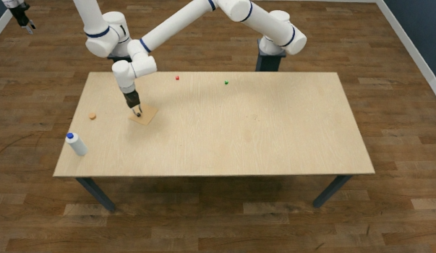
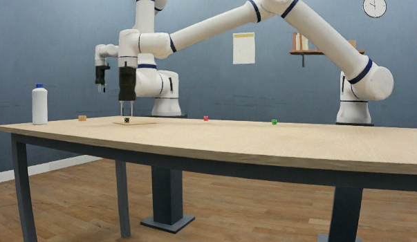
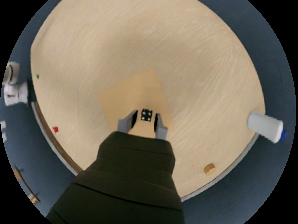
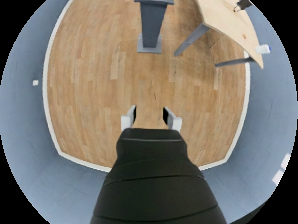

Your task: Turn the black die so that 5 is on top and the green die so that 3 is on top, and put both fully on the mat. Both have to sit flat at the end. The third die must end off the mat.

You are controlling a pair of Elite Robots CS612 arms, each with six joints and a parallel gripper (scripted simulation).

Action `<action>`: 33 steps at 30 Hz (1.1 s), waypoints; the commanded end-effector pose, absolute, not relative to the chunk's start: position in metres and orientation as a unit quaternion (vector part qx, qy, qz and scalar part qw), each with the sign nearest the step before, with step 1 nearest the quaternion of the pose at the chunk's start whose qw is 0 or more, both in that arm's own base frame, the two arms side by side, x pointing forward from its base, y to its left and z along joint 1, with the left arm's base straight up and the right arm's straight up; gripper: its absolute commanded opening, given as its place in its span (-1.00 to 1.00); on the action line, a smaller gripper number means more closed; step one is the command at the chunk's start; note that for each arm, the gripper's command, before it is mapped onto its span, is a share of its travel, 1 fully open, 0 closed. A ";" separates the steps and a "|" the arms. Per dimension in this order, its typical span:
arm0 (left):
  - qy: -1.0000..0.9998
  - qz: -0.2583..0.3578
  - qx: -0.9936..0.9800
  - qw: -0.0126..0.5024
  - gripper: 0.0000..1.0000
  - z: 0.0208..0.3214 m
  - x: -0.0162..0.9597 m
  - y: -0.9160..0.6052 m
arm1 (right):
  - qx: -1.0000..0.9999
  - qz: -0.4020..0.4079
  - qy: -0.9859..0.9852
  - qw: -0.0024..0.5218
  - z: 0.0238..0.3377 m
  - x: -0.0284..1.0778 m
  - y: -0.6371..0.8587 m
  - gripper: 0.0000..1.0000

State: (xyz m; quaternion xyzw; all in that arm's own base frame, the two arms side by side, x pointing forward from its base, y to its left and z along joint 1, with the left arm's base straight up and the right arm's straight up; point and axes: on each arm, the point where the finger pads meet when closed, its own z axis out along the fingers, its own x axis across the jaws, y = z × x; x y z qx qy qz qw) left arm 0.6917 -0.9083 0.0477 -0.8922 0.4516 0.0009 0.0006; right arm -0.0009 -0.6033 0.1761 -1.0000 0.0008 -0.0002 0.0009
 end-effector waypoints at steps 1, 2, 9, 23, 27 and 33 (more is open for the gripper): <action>0.452 0.000 -0.892 0.000 0.40 0.050 0.692 -0.909 | -1.000 0.000 0.001 0.000 0.177 -0.001 -0.604 1.00; 0.452 0.000 -0.892 0.000 0.40 0.050 0.692 -0.909 | -1.000 0.000 0.001 0.000 0.177 -0.001 -0.604 1.00; 0.452 0.000 -0.892 0.000 0.40 0.058 0.692 -0.909 | -1.000 0.000 0.001 0.000 0.177 -0.001 -0.604 1.00; 0.452 0.000 -0.892 0.000 0.40 0.099 0.692 -0.909 | -1.000 0.000 0.001 0.000 0.177 -0.001 -0.604 1.00; 0.452 0.000 -0.892 0.000 0.40 0.101 0.692 -0.909 | -1.000 0.000 0.001 0.000 0.177 -0.001 -0.604 1.00; 0.451 0.003 -0.892 -0.005 0.40 0.101 0.692 -0.909 | -1.000 0.000 0.001 0.000 0.177 -0.001 -0.604 1.00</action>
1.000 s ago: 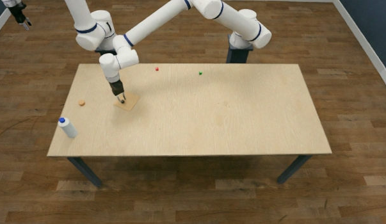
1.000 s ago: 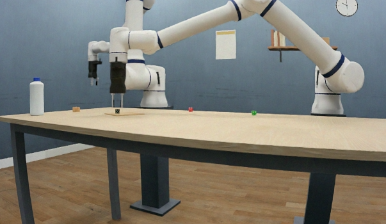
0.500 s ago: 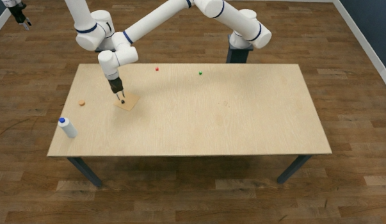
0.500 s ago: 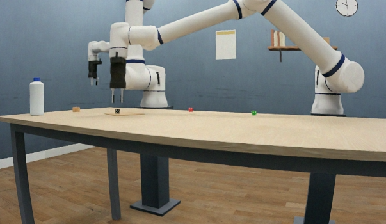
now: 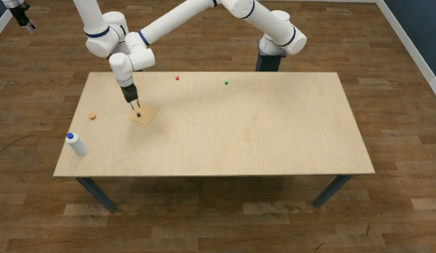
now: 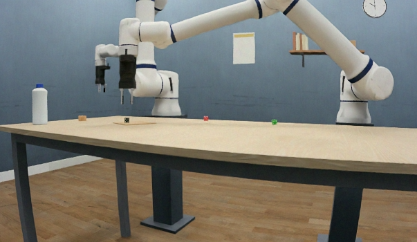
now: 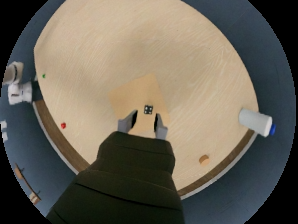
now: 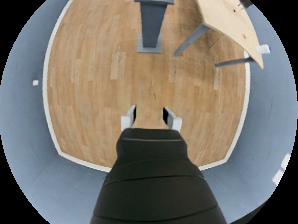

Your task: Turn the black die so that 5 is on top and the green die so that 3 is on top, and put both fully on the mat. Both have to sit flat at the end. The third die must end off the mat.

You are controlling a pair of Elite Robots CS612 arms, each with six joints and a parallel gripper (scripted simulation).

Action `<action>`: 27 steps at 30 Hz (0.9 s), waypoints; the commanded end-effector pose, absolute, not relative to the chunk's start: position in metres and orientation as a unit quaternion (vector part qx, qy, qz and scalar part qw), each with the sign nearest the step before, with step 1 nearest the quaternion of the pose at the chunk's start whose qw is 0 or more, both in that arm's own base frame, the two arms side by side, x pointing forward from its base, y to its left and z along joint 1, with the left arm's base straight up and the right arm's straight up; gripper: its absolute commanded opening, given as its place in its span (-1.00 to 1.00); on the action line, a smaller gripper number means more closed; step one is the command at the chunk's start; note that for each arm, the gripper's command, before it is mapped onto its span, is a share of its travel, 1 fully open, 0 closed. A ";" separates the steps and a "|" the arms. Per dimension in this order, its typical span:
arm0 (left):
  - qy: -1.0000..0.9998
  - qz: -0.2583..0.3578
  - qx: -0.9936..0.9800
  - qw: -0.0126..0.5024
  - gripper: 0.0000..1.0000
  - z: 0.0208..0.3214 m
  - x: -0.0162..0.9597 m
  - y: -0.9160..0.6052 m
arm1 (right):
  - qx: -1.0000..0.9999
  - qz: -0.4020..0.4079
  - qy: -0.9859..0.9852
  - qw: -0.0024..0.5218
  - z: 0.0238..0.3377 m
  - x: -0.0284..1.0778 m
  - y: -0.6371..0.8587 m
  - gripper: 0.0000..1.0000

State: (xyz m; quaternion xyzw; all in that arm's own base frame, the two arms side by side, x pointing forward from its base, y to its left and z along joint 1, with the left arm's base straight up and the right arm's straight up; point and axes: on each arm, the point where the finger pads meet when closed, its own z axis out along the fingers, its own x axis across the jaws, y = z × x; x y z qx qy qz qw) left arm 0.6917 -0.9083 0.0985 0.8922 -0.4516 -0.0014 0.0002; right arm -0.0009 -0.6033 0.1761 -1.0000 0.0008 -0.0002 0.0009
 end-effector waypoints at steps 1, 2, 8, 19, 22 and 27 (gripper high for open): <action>-0.451 -0.005 0.892 0.009 0.40 0.100 0.692 -0.908 | -1.000 0.000 0.001 0.000 0.177 -0.001 -0.604 1.00; -0.451 -0.009 0.892 0.015 0.40 0.100 0.692 -0.908 | -1.000 0.000 0.001 0.000 0.177 -0.001 -0.604 1.00; -0.450 -0.036 0.890 0.067 0.40 0.098 0.694 -0.907 | -1.000 0.000 0.001 0.000 0.177 -0.001 -0.604 1.00; -0.448 -0.059 0.885 0.116 0.40 0.101 0.696 -0.906 | -1.000 0.000 0.001 0.000 0.177 -0.001 -0.604 1.00; -0.448 -0.059 0.885 0.117 0.40 0.101 0.696 -0.906 | -1.000 0.000 0.001 0.000 0.177 -0.001 -0.604 1.00; -0.447 -0.067 0.882 0.131 0.40 0.099 0.696 -0.906 | -1.000 0.000 0.001 0.000 0.177 -0.001 -0.604 1.00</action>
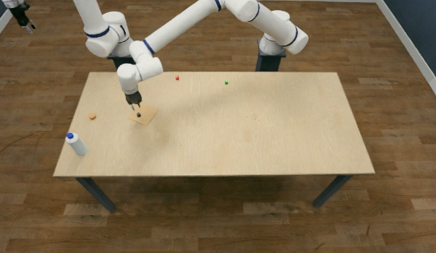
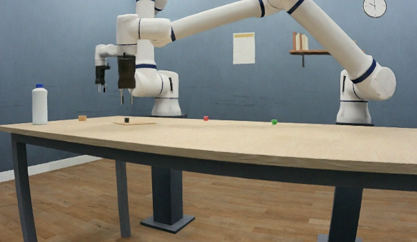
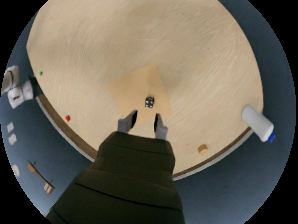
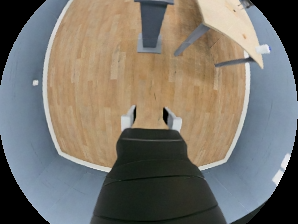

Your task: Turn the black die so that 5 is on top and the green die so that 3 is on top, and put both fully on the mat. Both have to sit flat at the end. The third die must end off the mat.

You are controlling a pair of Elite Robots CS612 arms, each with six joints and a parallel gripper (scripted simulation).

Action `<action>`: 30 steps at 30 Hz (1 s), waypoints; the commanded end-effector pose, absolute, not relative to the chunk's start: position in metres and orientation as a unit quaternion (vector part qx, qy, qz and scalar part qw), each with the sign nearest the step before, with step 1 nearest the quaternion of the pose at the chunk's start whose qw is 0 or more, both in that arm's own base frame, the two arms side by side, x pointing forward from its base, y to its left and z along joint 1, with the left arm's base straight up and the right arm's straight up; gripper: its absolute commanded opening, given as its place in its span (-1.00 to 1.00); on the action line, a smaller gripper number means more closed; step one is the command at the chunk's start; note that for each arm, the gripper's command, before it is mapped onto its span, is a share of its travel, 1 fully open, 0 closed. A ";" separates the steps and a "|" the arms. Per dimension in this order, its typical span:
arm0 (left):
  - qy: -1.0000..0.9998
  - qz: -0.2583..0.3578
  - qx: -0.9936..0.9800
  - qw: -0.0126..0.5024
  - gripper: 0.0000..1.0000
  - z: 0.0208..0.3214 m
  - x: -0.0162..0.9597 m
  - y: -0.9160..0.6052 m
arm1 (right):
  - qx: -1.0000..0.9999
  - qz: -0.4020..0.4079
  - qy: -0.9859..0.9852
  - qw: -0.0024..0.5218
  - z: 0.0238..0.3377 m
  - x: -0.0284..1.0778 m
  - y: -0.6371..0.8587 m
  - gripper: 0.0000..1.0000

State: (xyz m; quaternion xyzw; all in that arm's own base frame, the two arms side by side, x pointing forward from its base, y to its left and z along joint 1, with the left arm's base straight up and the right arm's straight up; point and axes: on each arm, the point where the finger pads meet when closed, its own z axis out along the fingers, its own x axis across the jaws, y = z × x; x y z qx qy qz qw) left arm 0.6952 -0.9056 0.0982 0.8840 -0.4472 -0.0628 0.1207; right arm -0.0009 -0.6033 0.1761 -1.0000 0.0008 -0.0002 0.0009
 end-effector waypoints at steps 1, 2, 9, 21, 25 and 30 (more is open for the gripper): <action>-0.447 -0.067 0.882 0.131 0.40 0.099 0.696 -0.906 | -1.000 0.000 0.001 0.000 0.177 -0.001 -0.604 1.00; -0.446 -0.071 0.881 0.138 0.40 0.099 0.696 -0.906 | -1.000 0.000 0.001 0.000 0.177 -0.001 -0.604 1.00; -0.440 -0.104 0.869 0.201 0.40 0.098 0.697 -0.904 | -1.000 0.000 0.001 0.000 0.177 -0.001 -0.604 1.00; -0.436 -0.117 0.862 0.232 0.40 0.099 0.699 -0.904 | -1.000 0.000 0.001 0.000 0.177 -0.001 -0.604 1.00; -0.434 -0.125 0.858 0.245 0.40 0.098 0.699 -0.904 | -1.000 0.000 0.001 0.000 0.177 -0.001 -0.604 1.00; -0.428 -0.147 0.845 0.286 0.40 0.095 0.699 -0.903 | -1.000 0.000 0.001 0.000 0.177 -0.001 -0.604 1.00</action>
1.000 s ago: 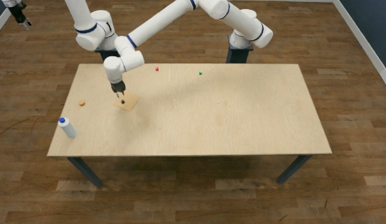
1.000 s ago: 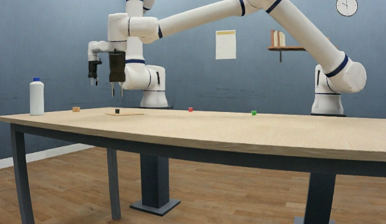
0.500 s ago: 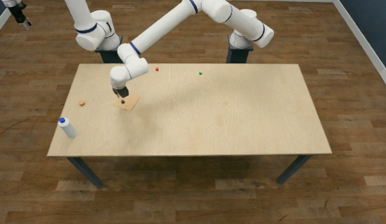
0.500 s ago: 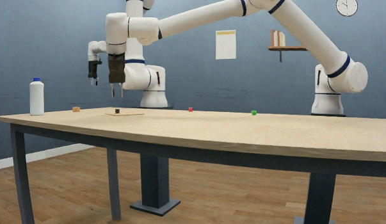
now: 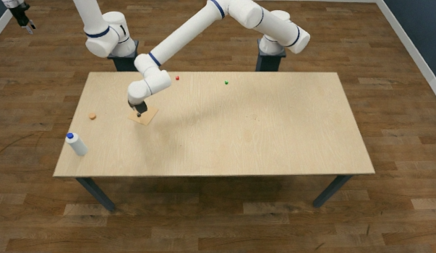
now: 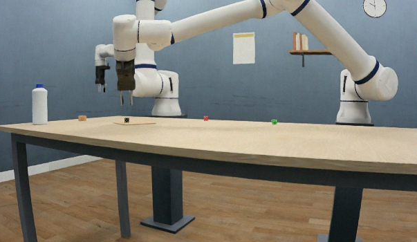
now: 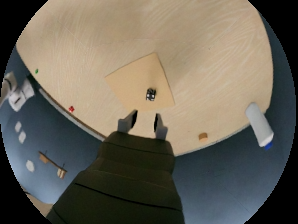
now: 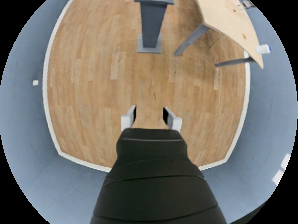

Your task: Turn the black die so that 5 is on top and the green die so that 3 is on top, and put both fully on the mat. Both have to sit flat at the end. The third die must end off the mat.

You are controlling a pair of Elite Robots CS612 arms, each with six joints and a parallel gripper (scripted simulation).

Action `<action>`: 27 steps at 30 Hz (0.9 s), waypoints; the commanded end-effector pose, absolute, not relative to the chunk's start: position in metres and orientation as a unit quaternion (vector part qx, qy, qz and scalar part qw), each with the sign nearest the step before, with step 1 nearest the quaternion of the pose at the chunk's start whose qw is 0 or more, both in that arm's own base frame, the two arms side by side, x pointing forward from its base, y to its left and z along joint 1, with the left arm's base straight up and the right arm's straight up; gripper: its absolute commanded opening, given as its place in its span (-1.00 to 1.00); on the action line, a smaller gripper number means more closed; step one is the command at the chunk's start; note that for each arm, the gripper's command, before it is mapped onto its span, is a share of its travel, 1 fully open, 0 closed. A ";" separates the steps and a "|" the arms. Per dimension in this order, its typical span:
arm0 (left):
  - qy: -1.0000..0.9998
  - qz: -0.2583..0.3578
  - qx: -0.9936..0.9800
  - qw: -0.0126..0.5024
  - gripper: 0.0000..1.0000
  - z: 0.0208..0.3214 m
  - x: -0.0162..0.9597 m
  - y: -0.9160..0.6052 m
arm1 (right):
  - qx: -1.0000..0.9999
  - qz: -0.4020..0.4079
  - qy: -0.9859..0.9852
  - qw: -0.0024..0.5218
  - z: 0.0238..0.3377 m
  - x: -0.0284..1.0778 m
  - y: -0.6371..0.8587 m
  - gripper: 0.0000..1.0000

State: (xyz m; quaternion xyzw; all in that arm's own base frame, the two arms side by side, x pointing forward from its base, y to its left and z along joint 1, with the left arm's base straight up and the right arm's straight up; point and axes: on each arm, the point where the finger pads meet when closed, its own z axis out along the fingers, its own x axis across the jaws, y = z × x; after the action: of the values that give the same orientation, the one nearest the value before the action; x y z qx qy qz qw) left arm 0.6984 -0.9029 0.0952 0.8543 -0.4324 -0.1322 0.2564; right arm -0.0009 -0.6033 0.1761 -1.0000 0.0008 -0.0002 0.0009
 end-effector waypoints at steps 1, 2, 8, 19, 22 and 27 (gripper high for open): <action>-0.427 -0.152 0.841 0.295 0.40 0.095 0.699 -0.903 | -1.000 0.000 0.001 0.000 0.177 -0.001 -0.604 1.00; -0.425 -0.156 0.838 0.304 0.40 0.095 0.699 -0.903 | -1.000 0.000 0.001 0.000 0.177 -0.001 -0.604 1.00; -0.419 -0.169 0.828 0.332 0.40 0.096 0.701 -0.902 | -1.000 0.000 0.001 0.000 0.177 -0.001 -0.604 1.00; -0.417 -0.173 0.824 0.341 0.40 0.096 0.702 -0.902 | -1.000 0.000 0.001 0.000 0.177 -0.001 -0.604 1.00; -0.417 -0.173 0.824 0.341 0.40 0.096 0.702 -0.902 | -1.000 0.000 0.001 0.000 0.177 -0.001 -0.604 1.00; -0.417 -0.173 0.824 0.341 0.40 0.096 0.702 -0.902 | -1.000 0.000 0.001 0.000 0.177 -0.001 -0.604 1.00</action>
State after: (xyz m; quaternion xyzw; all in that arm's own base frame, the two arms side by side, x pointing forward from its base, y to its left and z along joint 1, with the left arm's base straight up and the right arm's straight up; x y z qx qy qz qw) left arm 0.7015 -0.9012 0.0943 0.8246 -0.4168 -0.1736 0.3408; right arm -0.0009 -0.6033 0.1761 -1.0000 0.0008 -0.0002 0.0009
